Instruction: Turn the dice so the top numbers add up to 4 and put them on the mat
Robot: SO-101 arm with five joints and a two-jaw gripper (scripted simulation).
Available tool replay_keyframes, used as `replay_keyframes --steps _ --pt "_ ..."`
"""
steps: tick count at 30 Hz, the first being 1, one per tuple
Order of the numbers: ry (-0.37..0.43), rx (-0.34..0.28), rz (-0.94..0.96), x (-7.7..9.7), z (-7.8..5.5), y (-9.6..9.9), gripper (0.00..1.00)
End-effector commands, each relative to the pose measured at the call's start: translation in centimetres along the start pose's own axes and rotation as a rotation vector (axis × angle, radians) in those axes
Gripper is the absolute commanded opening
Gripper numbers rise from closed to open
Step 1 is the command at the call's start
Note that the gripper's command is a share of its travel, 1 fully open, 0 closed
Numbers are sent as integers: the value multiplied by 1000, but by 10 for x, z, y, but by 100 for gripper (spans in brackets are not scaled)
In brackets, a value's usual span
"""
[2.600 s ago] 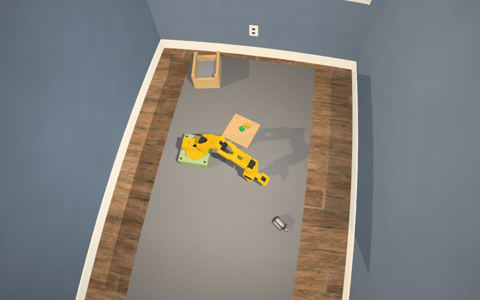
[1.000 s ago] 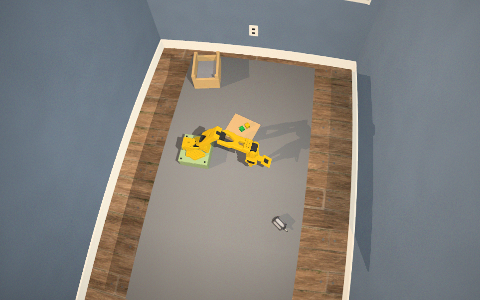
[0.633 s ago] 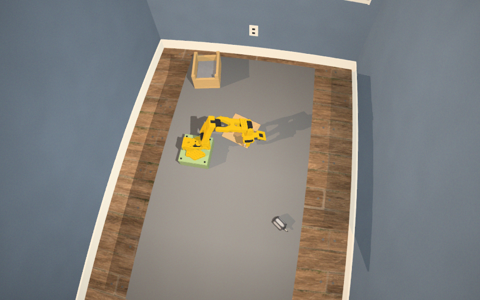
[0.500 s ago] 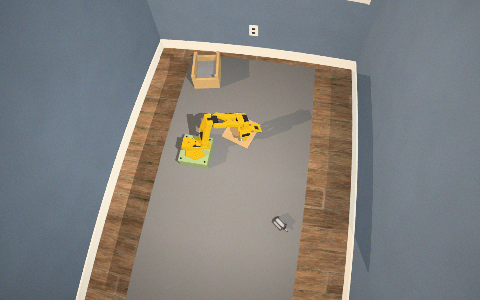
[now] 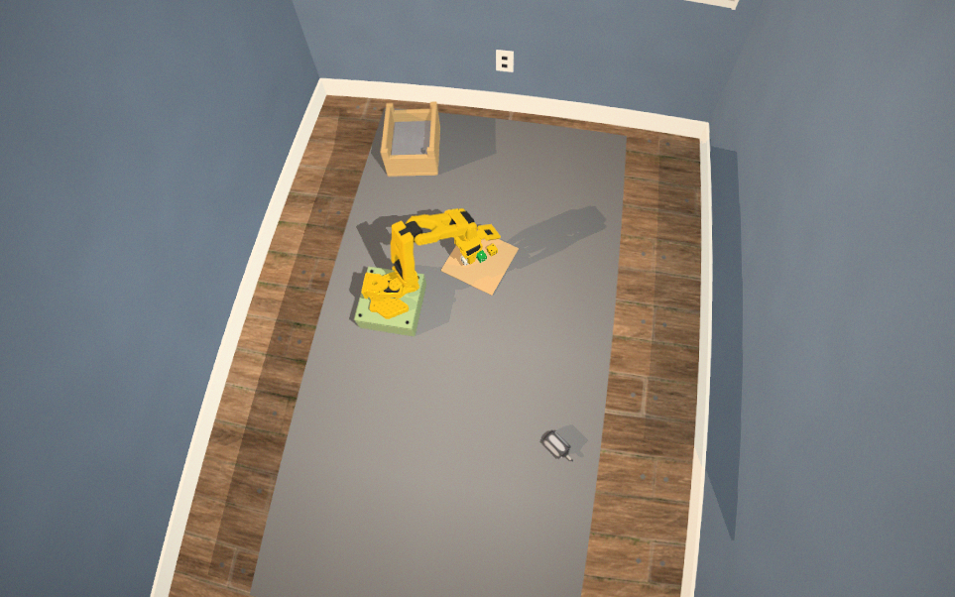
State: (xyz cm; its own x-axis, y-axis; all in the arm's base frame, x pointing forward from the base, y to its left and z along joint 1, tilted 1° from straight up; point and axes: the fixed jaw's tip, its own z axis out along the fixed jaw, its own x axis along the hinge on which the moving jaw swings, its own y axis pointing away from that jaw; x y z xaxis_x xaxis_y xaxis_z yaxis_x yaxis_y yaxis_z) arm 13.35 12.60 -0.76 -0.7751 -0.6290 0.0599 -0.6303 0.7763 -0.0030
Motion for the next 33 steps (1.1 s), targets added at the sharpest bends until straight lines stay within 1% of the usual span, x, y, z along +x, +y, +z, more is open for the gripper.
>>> replay_keyframes --steps 1,2,3,21,33 --pt "-24 -1 -2 -1 -2 3 0" --pt "-24 -1 -2 -1 -2 3 0" --pt "-68 -3 -3 -2 -6 3 0" --pt "-68 -3 -3 -2 -6 3 0" --pt "-68 -3 -3 -3 0 3 0"
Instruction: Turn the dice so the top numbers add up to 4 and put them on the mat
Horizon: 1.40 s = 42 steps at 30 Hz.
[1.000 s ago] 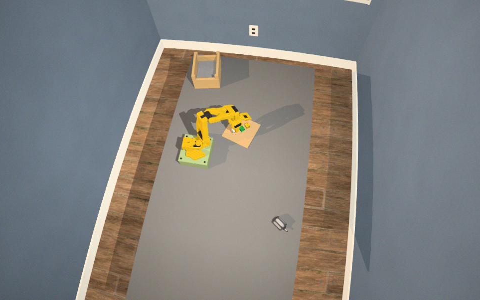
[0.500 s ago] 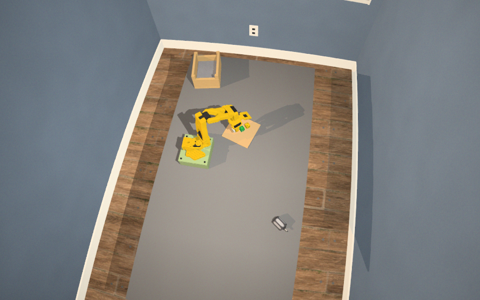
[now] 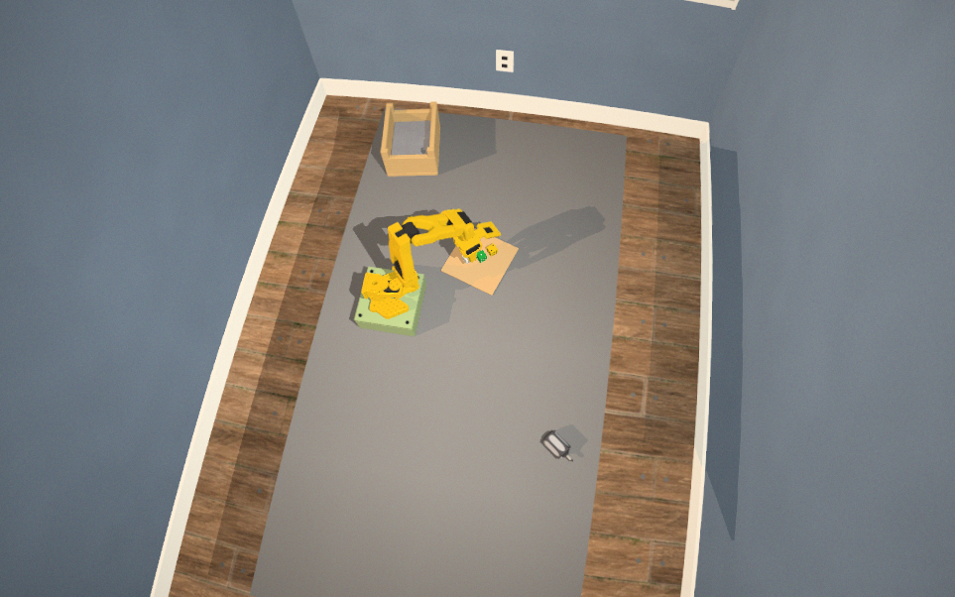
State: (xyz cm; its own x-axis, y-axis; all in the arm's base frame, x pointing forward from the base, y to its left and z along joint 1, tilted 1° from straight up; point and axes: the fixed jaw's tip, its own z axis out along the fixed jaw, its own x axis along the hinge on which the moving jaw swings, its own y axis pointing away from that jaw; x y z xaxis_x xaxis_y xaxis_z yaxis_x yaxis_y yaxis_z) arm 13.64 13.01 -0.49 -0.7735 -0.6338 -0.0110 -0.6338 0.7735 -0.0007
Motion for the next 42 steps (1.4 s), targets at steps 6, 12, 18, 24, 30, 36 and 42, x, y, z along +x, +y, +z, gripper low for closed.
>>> replay_keyframes --steps 6,12,18,24,30,36,42 --pt "3 -1 2 2 3 2 0" --pt "3 -1 2 2 6 2 0" --pt "3 -1 2 2 8 2 0" --pt "3 -1 2 2 9 2 0" --pt "3 -1 2 2 13 2 0" --pt "3 -1 2 2 14 2 0" --pt "3 -1 2 2 15 2 0"
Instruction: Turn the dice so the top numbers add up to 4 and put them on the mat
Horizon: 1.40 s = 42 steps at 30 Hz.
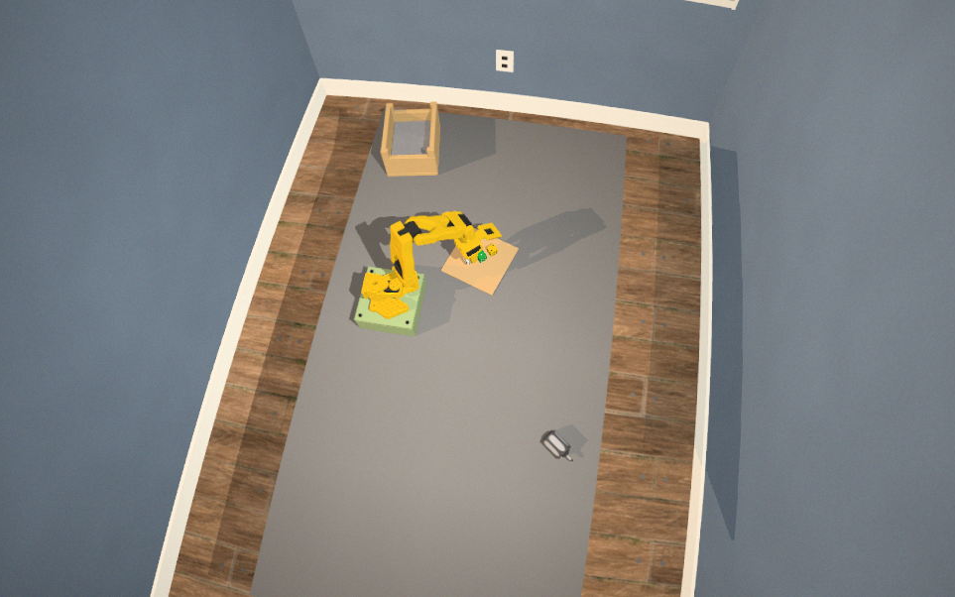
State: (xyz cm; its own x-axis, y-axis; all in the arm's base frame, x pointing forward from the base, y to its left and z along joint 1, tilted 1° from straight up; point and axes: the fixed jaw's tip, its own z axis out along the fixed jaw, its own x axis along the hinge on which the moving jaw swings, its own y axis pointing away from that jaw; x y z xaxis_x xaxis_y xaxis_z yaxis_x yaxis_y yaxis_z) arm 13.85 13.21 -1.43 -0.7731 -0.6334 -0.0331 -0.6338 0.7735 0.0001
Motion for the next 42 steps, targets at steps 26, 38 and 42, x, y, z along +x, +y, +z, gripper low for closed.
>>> replay_keyframes --steps 26,38,42 --pt "25 0 2 6 17 2 0" --pt "25 0 2 6 21 2 0" --pt "25 0 2 6 22 2 0"
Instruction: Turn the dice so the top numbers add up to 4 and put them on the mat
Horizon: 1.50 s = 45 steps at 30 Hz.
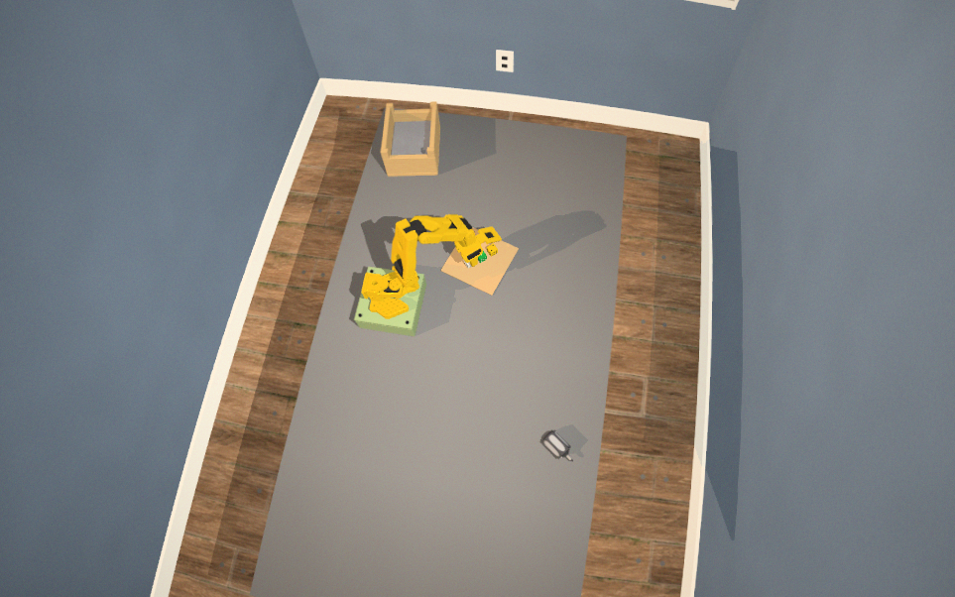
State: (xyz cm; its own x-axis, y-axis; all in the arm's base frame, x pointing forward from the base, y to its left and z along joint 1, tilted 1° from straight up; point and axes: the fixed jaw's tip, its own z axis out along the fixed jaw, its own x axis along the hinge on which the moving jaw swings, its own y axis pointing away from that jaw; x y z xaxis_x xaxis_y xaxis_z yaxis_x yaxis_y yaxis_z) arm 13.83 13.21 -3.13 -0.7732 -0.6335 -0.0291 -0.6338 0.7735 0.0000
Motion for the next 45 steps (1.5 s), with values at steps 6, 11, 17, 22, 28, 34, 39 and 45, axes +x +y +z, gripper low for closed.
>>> replay_keyframes --steps 6,11,17,22,28,34,39,45 --pt "21 0 2 5 6 2 0" --pt "21 0 2 5 8 2 0" --pt "21 0 2 5 11 2 0" --pt "21 0 2 5 11 2 0" --pt "21 0 2 5 12 2 0" --pt "21 0 2 5 13 2 0" --pt "21 0 2 5 13 2 0" --pt "21 0 2 5 13 2 5"
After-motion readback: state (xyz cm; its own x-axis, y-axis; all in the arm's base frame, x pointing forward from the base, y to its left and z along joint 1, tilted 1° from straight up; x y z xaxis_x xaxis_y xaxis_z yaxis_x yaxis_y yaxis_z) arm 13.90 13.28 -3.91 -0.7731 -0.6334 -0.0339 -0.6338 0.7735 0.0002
